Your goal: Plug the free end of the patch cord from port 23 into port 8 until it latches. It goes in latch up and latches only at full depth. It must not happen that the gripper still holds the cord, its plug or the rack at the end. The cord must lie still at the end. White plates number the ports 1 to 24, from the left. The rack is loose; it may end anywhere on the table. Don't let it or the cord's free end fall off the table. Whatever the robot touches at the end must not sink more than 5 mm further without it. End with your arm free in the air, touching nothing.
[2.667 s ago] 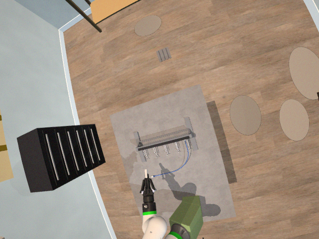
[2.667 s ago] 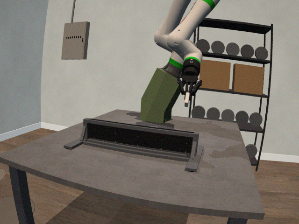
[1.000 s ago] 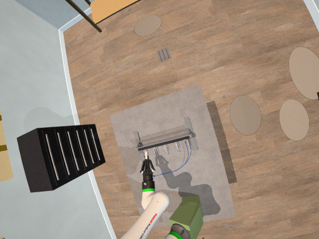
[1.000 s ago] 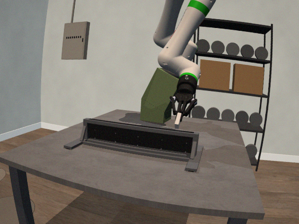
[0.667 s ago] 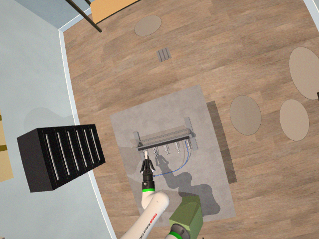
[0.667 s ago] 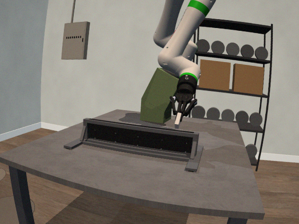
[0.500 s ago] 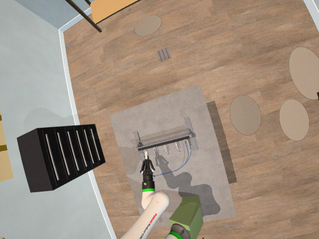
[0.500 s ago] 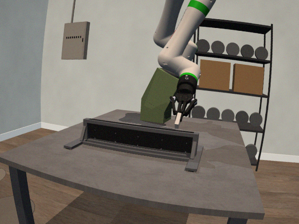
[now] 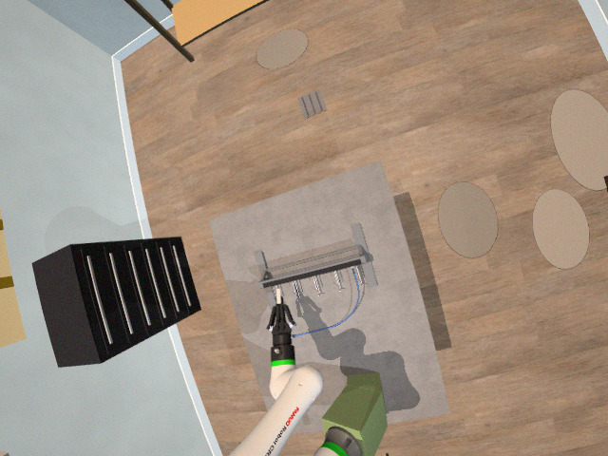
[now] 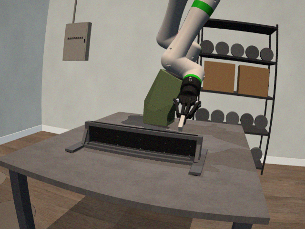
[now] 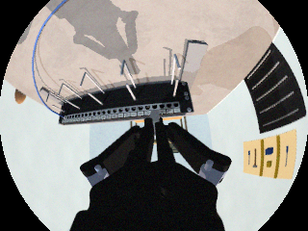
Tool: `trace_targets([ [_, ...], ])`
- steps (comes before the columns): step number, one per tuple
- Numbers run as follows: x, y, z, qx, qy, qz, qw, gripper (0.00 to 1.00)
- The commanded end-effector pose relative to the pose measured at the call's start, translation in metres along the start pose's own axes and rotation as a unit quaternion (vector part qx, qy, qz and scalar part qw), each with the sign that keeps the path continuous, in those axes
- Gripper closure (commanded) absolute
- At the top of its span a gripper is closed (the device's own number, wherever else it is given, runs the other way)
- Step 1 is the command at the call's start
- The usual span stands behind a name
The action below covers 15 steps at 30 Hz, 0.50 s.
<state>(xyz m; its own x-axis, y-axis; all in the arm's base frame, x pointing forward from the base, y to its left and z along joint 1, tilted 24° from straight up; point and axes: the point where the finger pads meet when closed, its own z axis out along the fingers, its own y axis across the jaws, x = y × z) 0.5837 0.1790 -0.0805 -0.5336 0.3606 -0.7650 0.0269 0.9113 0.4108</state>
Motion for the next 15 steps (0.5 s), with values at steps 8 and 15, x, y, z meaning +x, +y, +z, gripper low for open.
trace_targets([
  [8, 0.0, 0.0, -0.011, 0.0, 0.0, 0.0, 1.0, 1.0],
  [15, 0.0, 0.0, -0.047, 0.0, 0.0, 0.0, 1.0, 1.0],
])
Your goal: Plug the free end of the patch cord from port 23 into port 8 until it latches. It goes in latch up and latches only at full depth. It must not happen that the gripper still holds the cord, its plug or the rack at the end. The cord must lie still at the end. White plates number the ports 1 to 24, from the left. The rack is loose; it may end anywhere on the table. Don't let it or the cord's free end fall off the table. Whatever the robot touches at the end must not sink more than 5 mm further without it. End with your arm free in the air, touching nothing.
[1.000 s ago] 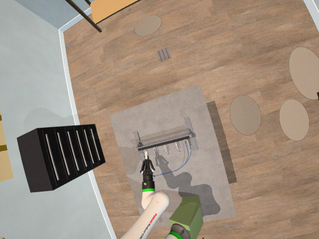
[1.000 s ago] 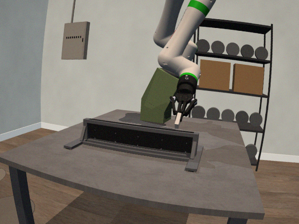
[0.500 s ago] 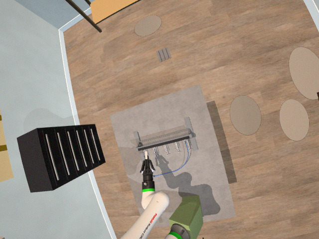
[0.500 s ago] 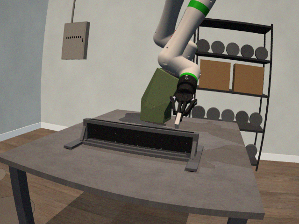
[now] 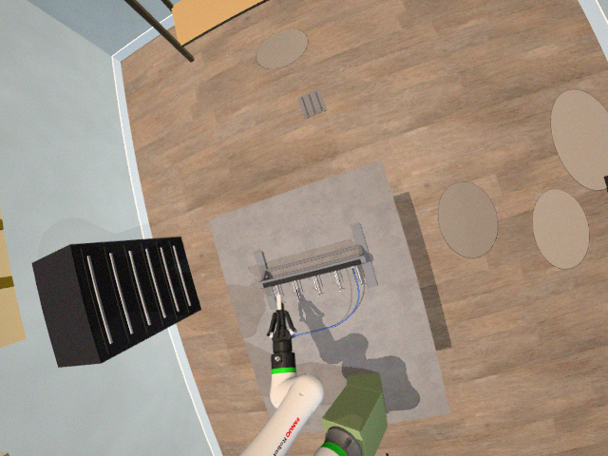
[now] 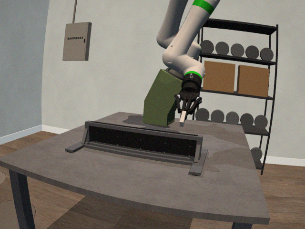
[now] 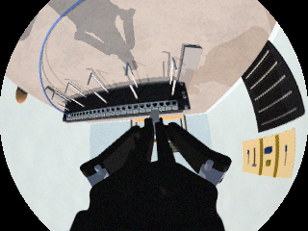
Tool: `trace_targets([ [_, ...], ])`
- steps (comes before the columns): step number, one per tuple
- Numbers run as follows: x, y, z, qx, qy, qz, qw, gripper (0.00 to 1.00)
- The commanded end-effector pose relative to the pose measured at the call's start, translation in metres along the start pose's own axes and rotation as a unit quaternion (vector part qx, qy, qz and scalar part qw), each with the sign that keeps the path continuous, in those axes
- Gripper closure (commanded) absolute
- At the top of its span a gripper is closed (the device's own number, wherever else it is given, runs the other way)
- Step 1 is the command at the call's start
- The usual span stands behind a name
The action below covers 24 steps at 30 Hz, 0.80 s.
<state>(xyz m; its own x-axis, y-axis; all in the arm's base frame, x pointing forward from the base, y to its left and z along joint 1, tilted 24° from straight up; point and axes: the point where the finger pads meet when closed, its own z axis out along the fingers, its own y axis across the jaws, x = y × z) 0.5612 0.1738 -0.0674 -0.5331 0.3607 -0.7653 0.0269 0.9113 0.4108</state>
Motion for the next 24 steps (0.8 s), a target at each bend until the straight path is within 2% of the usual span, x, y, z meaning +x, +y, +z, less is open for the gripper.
trace_targets([
  [1, 0.0, 0.0, -0.029, 0.0, 0.0, 0.0, 1.0, 1.0],
  [6, 0.0, 0.0, -0.073, 0.0, 0.0, 0.0, 1.0, 1.0],
  [10, 0.0, 0.0, -0.098, 0.0, 0.0, 0.0, 1.0, 1.0],
  [17, 0.0, 0.0, -0.112, 0.0, 0.0, 0.0, 1.0, 1.0],
  [24, 0.0, -0.001, -0.113, 0.0, 0.0, 0.0, 1.0, 1.0],
])
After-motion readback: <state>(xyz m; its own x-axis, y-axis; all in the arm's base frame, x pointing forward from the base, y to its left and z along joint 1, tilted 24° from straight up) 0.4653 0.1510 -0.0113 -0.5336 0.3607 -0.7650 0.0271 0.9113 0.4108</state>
